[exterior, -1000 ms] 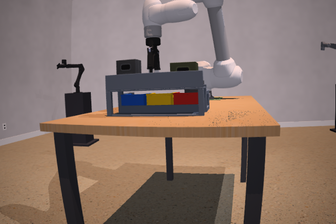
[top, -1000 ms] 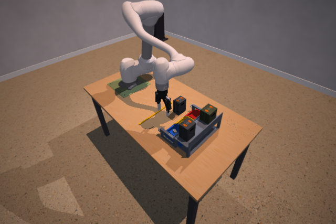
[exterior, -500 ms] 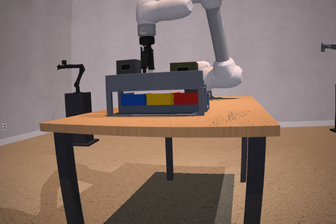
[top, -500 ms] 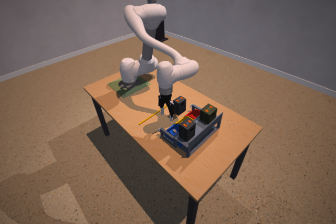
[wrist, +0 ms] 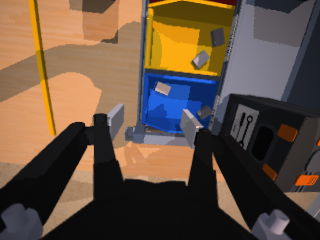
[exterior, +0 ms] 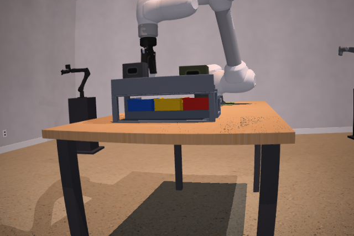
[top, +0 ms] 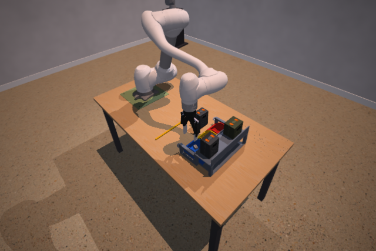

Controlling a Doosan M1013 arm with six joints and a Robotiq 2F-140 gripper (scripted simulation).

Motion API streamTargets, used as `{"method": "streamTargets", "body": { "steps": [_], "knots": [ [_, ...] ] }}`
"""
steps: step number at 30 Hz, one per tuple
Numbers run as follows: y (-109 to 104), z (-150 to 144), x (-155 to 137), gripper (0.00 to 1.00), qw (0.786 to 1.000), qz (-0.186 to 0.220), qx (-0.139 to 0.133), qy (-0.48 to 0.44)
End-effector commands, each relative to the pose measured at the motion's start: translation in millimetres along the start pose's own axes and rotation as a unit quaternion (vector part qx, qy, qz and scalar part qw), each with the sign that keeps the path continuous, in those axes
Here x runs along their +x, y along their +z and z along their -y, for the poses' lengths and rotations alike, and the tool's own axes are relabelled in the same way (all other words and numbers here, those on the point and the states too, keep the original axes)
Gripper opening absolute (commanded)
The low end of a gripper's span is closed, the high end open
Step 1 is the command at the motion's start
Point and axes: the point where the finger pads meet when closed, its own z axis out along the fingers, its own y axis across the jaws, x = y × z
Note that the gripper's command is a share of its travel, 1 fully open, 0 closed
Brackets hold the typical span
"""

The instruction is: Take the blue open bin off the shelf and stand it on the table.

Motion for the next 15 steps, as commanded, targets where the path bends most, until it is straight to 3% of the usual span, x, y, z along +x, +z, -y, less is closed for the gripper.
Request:
{"method": "streamTargets", "body": {
  "steps": [1,15],
  "knots": [
    [-0.2,-3.2,-0.8,0.57,1.000,0.000,0.000,0.000],
    [-0.3,6.3,2.2,0.57,1.000,0.000,0.000,0.000]
  ]
}}
